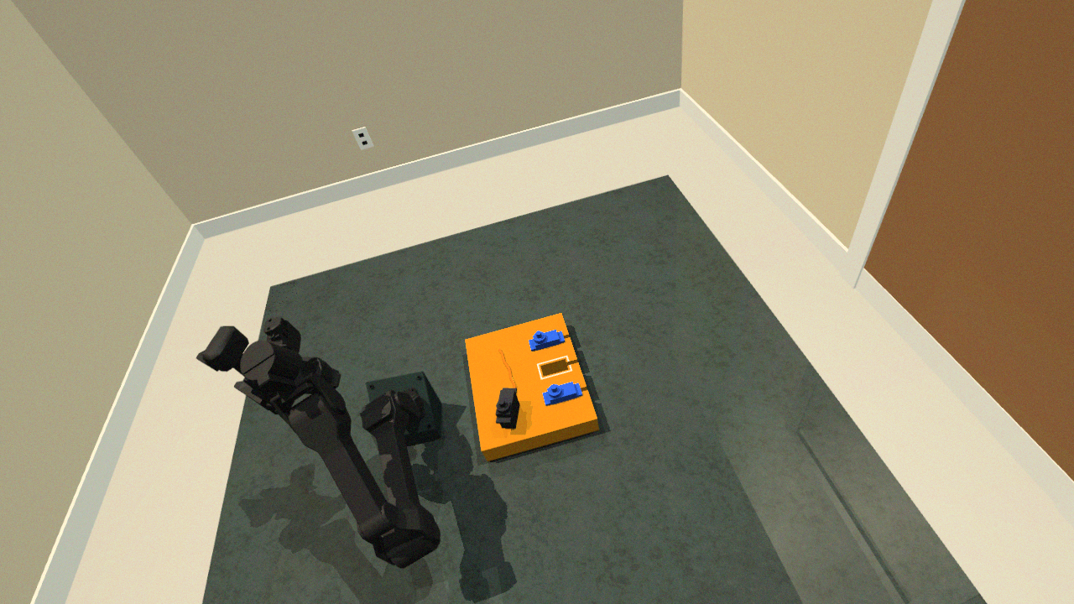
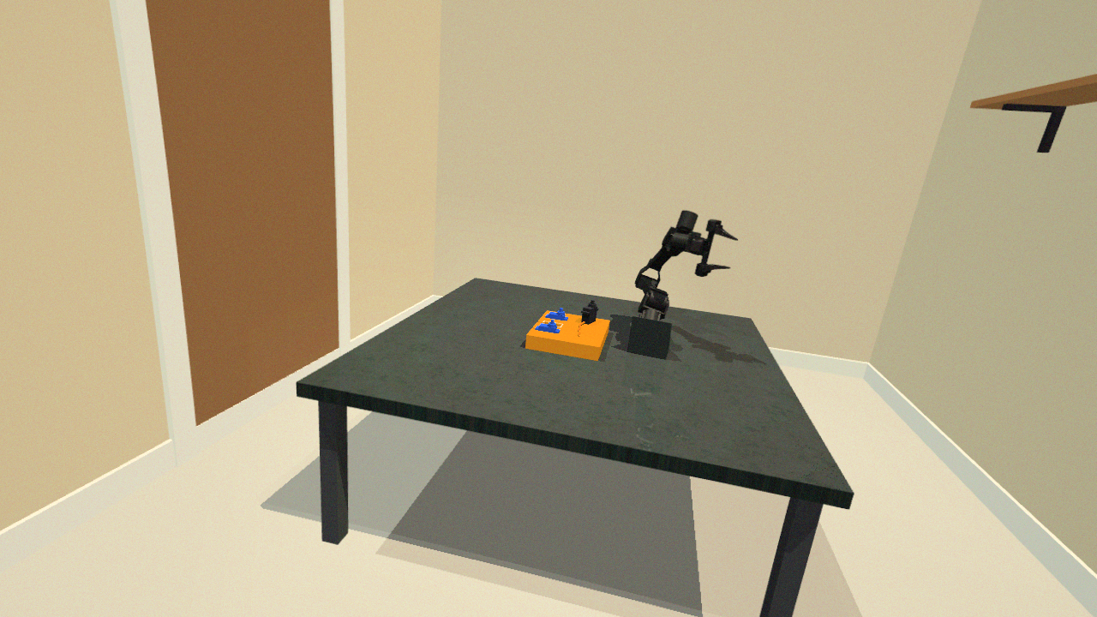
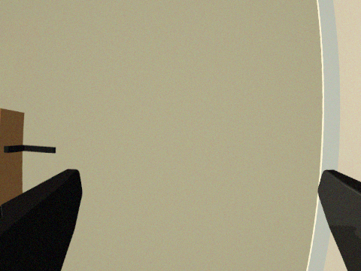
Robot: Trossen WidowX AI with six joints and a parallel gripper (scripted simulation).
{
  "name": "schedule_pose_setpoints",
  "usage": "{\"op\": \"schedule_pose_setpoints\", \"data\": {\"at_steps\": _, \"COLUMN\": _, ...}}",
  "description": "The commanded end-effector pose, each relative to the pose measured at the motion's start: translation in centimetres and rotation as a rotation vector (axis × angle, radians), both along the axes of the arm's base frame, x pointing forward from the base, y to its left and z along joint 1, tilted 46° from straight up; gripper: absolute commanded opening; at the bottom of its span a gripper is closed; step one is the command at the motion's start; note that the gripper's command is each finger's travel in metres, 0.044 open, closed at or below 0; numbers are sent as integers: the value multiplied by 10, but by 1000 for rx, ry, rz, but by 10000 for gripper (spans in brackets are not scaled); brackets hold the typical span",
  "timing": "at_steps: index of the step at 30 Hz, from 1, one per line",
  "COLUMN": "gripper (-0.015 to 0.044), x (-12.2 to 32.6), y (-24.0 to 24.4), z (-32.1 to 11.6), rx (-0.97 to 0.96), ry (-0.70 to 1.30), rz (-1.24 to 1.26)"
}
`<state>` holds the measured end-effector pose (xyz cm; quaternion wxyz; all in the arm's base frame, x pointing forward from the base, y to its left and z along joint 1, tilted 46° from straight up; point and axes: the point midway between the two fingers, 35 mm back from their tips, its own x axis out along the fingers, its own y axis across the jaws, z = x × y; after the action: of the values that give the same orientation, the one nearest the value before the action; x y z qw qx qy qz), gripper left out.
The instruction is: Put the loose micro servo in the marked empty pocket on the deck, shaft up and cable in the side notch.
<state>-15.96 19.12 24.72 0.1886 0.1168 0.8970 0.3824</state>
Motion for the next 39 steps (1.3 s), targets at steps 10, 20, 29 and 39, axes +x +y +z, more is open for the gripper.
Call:
{"op": "schedule_pose_setpoints", "data": {"at_steps": 10, "gripper": 440, "x": 60, "y": 56, "z": -38, "rx": 62, "ry": -300, "rz": -249}}
{"op": "schedule_pose_setpoints", "data": {"at_steps": 20, "gripper": 440, "x": 113, "y": 76, "z": -68, "rx": 45, "ry": -546, "rz": -353}}
{"op": "schedule_pose_setpoints", "data": {"at_steps": 29, "gripper": 440, "x": 165, "y": 77, "z": -96, "rx": -13, "ry": -783, "rz": -382}}
{"op": "schedule_pose_setpoints", "data": {"at_steps": 39, "gripper": 440, "x": 219, "y": 62, "z": -122, "rx": -114, "ry": -1013, "rz": -336}}
